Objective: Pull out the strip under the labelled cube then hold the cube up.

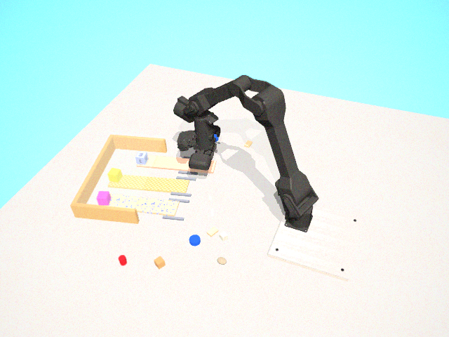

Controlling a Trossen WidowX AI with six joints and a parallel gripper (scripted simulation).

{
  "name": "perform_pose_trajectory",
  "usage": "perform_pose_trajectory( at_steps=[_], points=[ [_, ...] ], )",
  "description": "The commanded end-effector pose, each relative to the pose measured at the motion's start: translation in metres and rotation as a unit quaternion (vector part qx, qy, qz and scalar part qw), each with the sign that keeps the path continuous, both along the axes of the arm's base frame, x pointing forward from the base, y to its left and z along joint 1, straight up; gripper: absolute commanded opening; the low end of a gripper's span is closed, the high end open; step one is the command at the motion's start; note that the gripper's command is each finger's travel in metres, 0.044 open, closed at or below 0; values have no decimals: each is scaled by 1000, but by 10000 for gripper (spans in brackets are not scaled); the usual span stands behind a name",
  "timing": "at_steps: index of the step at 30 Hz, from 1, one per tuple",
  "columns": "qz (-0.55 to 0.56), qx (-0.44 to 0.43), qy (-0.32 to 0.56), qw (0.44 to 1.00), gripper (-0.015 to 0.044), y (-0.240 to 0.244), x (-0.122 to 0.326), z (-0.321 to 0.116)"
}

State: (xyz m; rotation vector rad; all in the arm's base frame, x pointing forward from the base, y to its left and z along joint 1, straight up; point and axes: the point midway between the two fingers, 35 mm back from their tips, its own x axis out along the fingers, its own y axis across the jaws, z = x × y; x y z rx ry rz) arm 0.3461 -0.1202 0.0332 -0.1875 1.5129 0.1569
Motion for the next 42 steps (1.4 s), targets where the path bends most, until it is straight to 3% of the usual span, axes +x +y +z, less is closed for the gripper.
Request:
perform_pose_trajectory(
  at_steps=[1,42],
  points=[
    [-1,2,12,1000,0,-2,-12,-6],
    [-1,1,15,1000,0,-18,-74,-8]
  ],
)
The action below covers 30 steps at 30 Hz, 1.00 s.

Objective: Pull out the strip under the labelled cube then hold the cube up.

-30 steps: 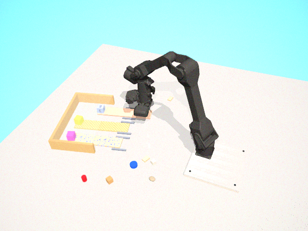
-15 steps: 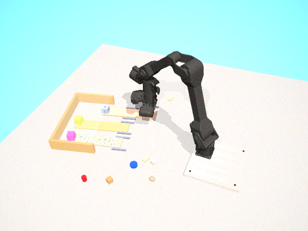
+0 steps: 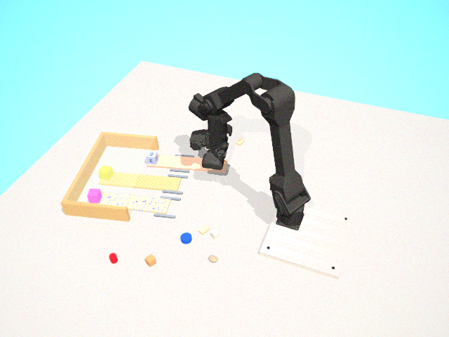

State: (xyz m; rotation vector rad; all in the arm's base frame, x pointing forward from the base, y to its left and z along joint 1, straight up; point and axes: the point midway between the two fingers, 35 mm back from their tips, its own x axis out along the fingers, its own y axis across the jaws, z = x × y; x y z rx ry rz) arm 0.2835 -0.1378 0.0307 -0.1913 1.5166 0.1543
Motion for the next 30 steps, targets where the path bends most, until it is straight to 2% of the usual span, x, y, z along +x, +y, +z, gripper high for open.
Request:
perform_pose_trajectory(
  at_steps=[1,30],
  points=[
    [-1,3,13,1000,0,-1,-13,-6],
    [-1,3,15,1000,0,-12,-55,-7]
  ],
)
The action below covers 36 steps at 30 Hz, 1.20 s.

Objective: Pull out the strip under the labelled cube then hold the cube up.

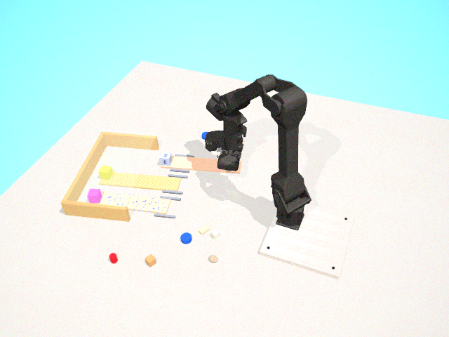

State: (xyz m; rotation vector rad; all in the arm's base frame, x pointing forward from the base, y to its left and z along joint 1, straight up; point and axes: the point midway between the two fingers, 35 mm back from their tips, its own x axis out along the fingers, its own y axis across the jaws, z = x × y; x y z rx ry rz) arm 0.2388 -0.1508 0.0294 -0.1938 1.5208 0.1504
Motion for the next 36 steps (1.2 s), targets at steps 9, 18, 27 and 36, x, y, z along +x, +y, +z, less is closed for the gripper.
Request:
perform_pose_trajectory(
  at_steps=[9,18,27,36],
  points=[
    [0,5,12,1000,0,-1,-3,39],
    [16,5,12,1000,157,7,26,45],
    [16,5,10,1000,394,19,63,52],
    [16,6,9,1000,440,31,100,59]
  ],
)
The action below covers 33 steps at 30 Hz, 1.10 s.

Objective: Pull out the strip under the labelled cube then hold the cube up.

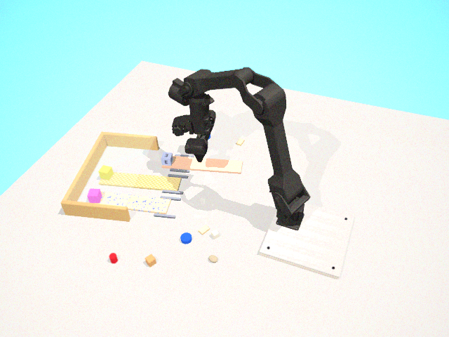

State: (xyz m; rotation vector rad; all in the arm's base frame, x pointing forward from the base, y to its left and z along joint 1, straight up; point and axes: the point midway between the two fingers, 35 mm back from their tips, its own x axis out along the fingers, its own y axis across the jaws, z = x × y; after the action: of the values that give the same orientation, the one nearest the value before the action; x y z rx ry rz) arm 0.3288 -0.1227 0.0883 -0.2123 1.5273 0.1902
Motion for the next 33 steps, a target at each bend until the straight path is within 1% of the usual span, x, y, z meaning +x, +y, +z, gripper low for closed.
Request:
perform_pose_trajectory(
  at_steps=[1,26,33],
  points=[
    [-3,0,3,1000,440,5,14,1],
    [-3,1,-1,1000,440,33,111,12],
    [-3,1,-1,1000,256,33,112,3]
  ],
)
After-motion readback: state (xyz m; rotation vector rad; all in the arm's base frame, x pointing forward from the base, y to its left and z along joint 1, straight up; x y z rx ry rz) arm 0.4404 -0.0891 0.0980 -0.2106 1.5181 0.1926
